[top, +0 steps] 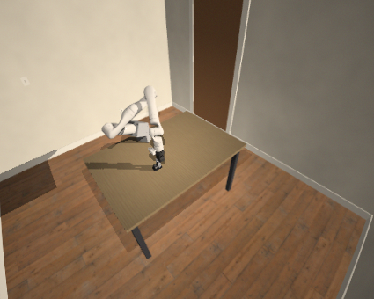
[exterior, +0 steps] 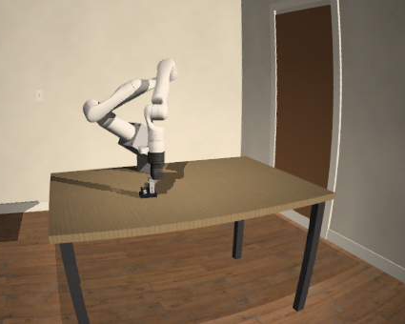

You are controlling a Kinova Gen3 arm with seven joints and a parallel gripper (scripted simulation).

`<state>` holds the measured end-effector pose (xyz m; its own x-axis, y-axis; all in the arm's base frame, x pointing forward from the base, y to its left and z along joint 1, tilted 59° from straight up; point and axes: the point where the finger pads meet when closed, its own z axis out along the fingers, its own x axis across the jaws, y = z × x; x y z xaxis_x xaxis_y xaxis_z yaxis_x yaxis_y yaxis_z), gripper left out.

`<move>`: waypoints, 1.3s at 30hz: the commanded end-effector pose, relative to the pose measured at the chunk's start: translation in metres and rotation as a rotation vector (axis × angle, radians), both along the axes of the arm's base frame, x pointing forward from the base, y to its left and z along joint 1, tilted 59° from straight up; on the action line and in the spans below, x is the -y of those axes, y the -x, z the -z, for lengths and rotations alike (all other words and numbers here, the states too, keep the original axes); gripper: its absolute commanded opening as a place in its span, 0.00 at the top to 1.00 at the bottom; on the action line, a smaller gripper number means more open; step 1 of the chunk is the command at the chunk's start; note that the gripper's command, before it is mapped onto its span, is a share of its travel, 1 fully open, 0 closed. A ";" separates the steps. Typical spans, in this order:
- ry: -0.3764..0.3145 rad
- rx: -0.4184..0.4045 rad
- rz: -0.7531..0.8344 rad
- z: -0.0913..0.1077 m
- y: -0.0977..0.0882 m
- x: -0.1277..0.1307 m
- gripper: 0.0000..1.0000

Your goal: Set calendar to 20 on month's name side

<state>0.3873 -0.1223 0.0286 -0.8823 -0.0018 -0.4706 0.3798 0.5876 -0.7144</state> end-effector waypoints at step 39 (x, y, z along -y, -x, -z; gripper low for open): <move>-0.001 0.001 -0.001 0.000 0.000 -0.001 0.13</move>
